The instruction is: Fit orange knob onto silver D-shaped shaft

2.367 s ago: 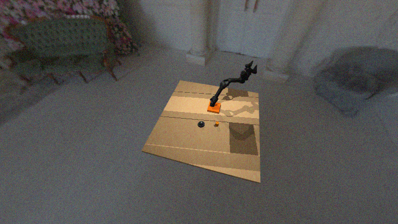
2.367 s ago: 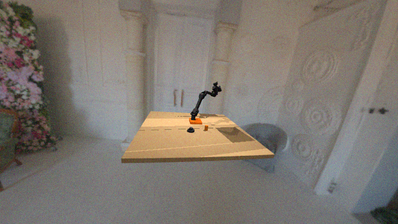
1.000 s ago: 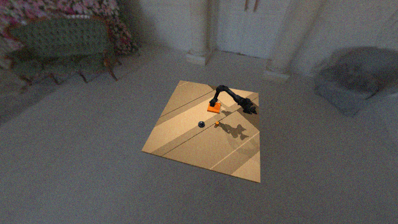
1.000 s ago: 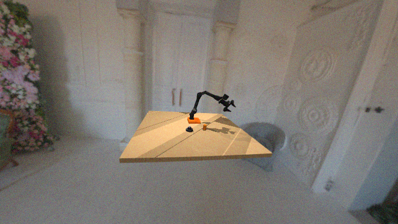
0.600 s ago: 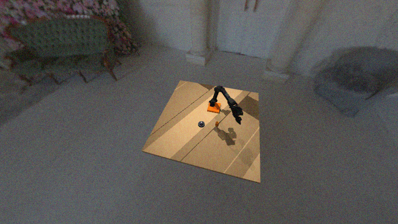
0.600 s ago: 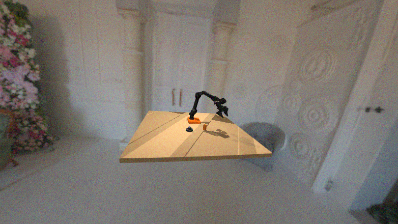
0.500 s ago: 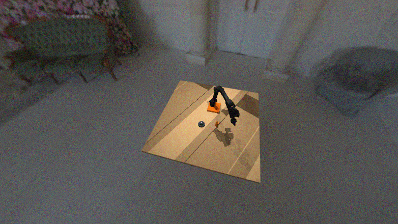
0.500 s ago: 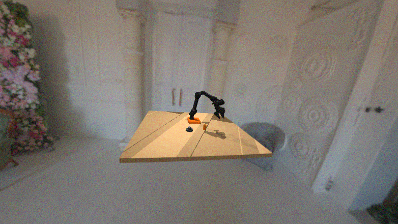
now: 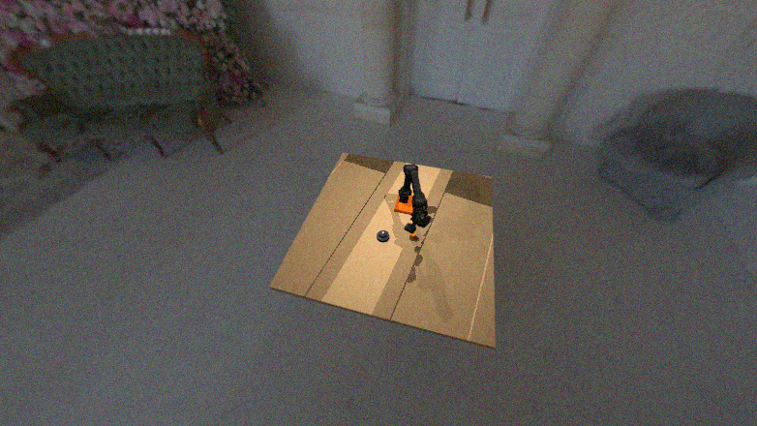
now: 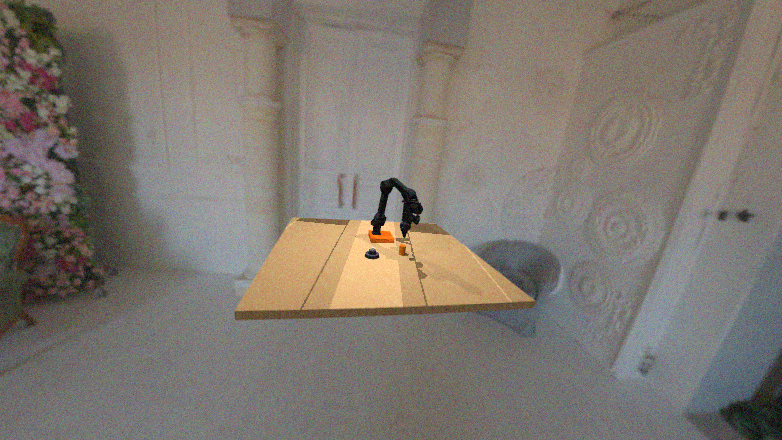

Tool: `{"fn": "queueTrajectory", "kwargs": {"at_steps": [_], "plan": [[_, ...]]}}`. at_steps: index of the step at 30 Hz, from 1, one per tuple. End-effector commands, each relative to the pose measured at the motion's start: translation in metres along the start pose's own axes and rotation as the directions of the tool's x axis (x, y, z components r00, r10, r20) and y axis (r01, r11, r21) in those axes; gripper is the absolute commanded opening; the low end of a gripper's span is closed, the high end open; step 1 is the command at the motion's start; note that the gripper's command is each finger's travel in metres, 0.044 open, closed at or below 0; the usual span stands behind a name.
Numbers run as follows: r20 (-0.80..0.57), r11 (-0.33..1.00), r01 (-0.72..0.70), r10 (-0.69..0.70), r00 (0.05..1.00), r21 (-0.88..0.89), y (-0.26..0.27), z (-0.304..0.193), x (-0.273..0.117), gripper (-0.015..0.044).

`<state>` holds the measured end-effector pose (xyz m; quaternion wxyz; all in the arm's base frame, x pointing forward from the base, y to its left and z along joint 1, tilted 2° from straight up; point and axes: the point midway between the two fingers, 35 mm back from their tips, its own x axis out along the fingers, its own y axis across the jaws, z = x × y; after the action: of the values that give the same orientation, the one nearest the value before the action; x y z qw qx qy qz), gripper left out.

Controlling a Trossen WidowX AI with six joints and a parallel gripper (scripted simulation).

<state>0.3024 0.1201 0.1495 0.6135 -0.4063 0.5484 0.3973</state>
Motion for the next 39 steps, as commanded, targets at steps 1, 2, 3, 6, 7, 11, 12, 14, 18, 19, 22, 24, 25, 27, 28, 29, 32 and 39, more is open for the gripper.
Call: {"fn": "queueTrajectory", "kwargs": {"at_steps": [1,2,3,6,7,11,12,14,18,19,22,24,25,27,28,29,32,39], "plan": [[-0.017,1.0,-0.012,0.012,1.0,0.012,0.003,-0.004,0.003,0.044],[-0.017,1.0,-0.012,0.012,1.0,0.012,0.003,-0.004,0.009,0.044],[-0.017,1.0,-0.012,0.012,1.0,0.012,0.003,-0.004,0.019,0.044],[-0.017,1.0,-0.012,0.012,1.0,0.012,0.003,-0.005,0.036,0.044],[-0.017,1.0,-0.012,0.012,1.0,0.012,0.003,-0.005,0.036,0.044],[-0.017,1.0,-0.012,0.012,1.0,0.012,0.004,-0.005,0.044,0.044],[-0.017,1.0,-0.012,0.012,1.0,0.012,0.005,-0.005,0.048,0.044],[-0.017,1.0,-0.012,0.012,1.0,0.012,0.005,-0.006,0.051,0.044],[-0.017,1.0,-0.012,0.012,1.0,0.012,0.005,-0.006,0.054,0.044],[-0.017,1.0,-0.012,0.012,1.0,0.012,0.005,-0.005,0.056,0.044],[-0.018,1.0,-0.012,0.012,1.0,0.011,0.005,-0.005,0.061,0.044],[-0.018,1.0,-0.012,0.012,1.0,0.011,0.005,-0.005,0.064,0.044],[-0.018,1.0,-0.012,0.012,1.0,0.011,0.005,-0.005,0.066,0.044],[-0.018,1.0,-0.012,0.012,1.0,0.011,0.005,-0.005,0.069,0.044],[-0.018,1.0,-0.012,0.012,1.0,0.011,0.005,-0.005,0.07,0.044],[-0.018,1.0,-0.012,0.012,1.0,0.011,0.005,-0.005,0.072,0.044],[-0.018,1.0,-0.012,0.012,1.0,0.011,0.005,-0.005,0.077,0.044],[-0.017,1.0,-0.012,0.012,1.0,0.011,0.005,-0.006,0.088,0.044]]}}
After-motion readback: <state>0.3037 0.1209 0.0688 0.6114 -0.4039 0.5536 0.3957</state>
